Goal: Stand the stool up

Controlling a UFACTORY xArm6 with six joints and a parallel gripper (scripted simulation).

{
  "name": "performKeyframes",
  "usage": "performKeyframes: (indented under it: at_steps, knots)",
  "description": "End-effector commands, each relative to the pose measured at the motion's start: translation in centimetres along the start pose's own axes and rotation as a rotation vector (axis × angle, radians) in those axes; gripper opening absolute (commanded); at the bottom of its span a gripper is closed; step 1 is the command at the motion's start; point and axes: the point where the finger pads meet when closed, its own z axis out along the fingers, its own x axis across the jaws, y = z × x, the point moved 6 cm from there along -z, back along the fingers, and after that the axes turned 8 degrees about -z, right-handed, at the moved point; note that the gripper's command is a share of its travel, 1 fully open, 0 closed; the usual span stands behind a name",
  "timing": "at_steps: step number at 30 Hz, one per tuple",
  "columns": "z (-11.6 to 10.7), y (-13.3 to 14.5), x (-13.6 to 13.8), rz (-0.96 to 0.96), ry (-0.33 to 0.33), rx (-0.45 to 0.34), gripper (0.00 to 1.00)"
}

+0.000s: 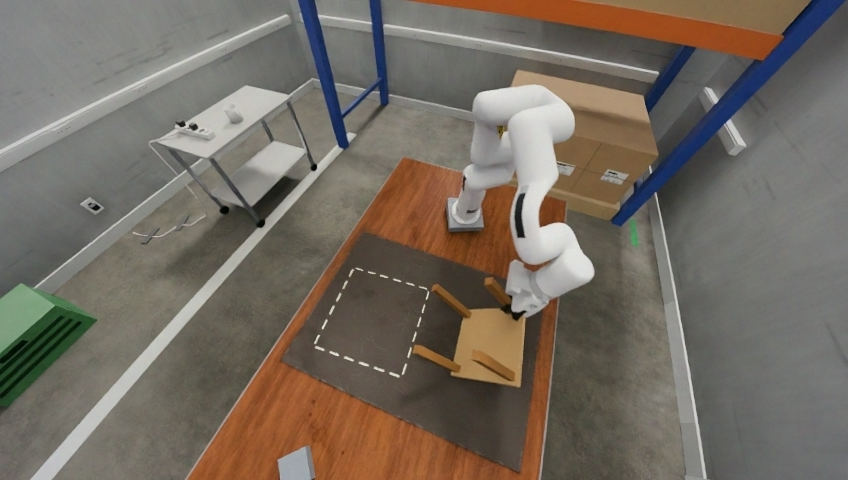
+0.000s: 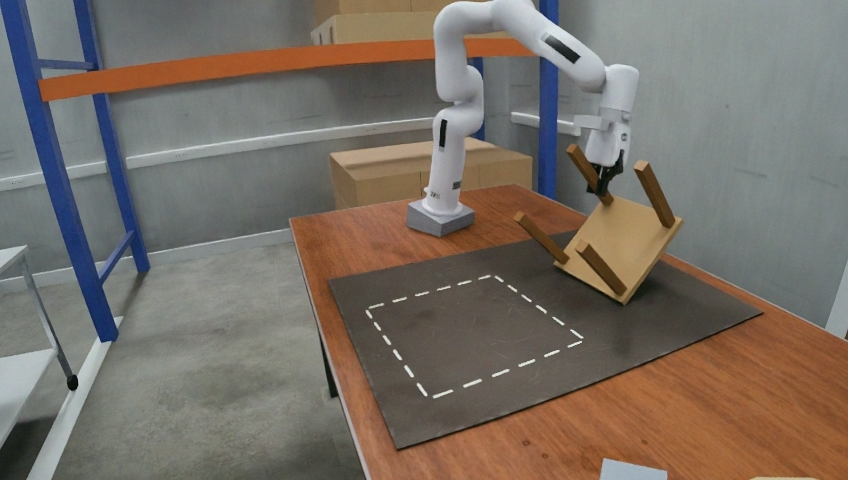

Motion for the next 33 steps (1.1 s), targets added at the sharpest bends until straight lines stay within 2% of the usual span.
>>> performKeyframes:
  at_steps: [1, 24, 26, 33]
  knots:
    - [-0.5, -2.4, 0.2, -0.002, -0.012, -0.095, 0.25]
    - [0.2, -10.8, 1.1, 0.003, -0.044, -0.399, 0.25]
    - [0.2, -10.8, 1.1, 0.003, -0.044, -0.399, 0.25]
    - [0.8, -13.0, 1.3, 0.005, -0.053, -0.481, 0.25]
